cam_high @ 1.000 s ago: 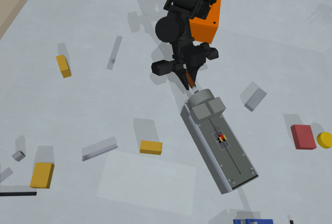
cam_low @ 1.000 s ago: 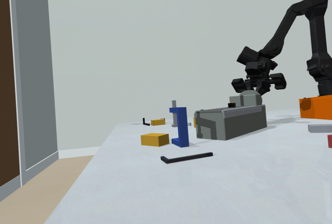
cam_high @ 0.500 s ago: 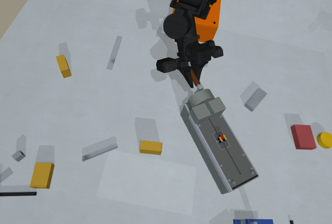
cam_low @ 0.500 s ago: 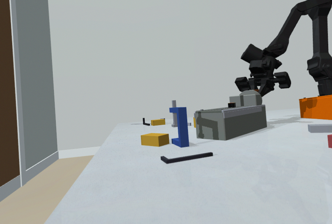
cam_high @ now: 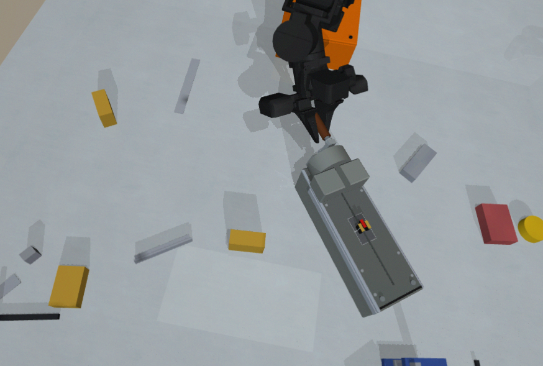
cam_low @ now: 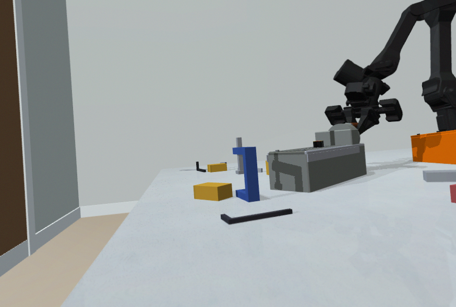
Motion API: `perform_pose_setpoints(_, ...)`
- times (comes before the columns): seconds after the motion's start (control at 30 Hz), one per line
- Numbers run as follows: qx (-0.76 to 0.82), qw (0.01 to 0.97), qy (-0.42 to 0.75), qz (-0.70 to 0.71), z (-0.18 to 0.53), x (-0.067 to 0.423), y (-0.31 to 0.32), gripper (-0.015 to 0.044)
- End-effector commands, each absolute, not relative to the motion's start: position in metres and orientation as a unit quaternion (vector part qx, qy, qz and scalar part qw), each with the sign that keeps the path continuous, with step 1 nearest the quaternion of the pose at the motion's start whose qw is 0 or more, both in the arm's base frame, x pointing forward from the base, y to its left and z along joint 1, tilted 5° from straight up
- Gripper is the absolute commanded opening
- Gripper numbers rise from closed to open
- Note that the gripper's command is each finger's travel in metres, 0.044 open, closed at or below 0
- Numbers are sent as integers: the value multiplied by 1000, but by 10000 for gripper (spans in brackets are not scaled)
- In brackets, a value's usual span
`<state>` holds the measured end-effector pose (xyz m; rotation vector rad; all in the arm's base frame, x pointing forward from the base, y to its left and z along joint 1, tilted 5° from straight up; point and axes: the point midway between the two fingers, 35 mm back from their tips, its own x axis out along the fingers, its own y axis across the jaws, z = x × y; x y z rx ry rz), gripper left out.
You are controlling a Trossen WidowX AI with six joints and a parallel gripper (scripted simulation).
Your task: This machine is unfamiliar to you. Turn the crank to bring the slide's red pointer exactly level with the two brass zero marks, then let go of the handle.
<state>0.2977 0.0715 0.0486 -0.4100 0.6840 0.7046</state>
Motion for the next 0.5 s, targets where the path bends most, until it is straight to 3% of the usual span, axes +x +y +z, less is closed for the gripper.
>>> perform_pose_setpoints(0.0, -189, 858, 328, 347, 45, 291, 77, 0)
perform_pose_setpoints(0.47, -189, 858, 329, 347, 43, 289, 79, 0)
